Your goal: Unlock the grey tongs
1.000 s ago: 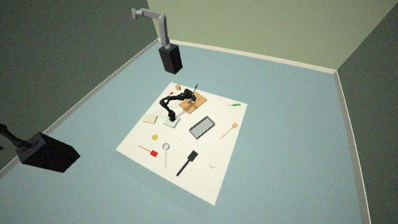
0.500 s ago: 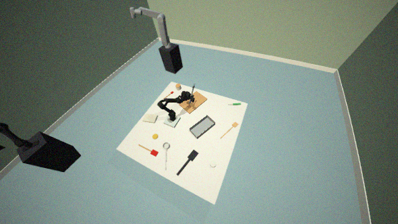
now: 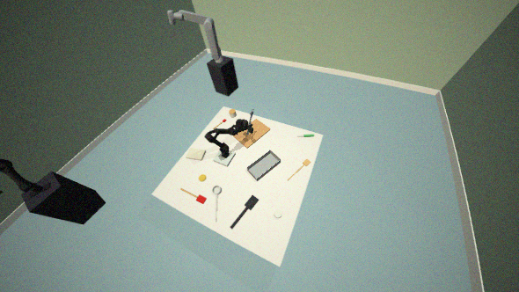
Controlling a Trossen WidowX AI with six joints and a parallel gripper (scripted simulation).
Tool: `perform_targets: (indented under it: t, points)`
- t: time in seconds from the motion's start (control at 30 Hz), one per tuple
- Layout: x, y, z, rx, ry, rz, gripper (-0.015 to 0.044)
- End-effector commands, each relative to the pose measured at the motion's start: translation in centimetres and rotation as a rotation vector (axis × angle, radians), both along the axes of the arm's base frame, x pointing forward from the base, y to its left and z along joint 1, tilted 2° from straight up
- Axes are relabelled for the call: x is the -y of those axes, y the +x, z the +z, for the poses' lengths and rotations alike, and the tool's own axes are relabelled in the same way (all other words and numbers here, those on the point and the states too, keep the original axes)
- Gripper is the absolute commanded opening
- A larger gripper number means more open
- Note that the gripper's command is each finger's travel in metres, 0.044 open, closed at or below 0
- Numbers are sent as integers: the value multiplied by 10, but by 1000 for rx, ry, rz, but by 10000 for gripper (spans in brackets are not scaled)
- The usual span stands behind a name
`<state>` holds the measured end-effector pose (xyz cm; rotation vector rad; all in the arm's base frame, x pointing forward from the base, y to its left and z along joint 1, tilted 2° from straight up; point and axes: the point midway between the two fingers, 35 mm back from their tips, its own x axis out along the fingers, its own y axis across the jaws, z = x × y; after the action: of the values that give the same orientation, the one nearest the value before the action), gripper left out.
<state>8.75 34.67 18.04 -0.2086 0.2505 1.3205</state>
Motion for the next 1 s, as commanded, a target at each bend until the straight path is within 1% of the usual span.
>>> perform_targets:
  t: [0.0,0.7,0.97]
  points:
    - [0,-1,3,-4,12,2,-150]
    - [0,0,3,-5,9,2,-150]
    - [-13,3,2,-27,-76,2,-150]
